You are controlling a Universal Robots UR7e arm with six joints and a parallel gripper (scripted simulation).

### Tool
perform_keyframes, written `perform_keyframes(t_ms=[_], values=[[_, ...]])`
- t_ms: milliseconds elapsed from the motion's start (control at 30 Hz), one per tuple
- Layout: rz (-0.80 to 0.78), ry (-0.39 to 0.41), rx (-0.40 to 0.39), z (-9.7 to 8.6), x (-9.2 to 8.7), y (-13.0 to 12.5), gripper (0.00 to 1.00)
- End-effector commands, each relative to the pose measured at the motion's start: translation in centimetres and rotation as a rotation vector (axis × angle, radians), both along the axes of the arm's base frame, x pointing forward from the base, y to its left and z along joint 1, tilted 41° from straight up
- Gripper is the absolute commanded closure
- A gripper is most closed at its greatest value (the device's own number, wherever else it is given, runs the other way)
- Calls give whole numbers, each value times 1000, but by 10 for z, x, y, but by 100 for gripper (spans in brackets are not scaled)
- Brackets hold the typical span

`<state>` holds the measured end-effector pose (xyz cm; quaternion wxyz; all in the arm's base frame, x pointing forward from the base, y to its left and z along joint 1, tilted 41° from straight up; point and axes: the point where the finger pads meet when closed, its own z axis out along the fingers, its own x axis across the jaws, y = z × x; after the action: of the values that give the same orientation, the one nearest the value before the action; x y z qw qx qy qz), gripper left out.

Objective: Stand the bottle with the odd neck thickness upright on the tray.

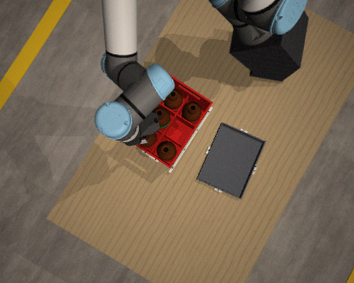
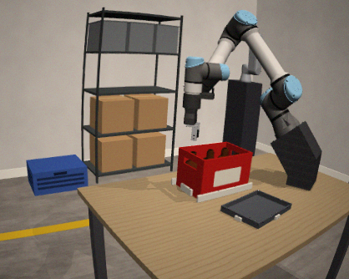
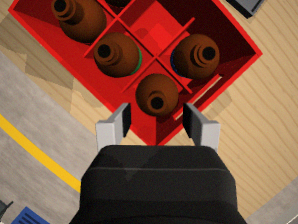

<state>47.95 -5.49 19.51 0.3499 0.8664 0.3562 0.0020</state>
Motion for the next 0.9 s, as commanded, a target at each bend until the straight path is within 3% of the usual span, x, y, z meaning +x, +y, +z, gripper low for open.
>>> perform_keyframes(t_ms=[0, 867], values=[[0, -1, 0, -1, 1, -1, 0], [0, -1, 0, -23, 9, -19, 0]])
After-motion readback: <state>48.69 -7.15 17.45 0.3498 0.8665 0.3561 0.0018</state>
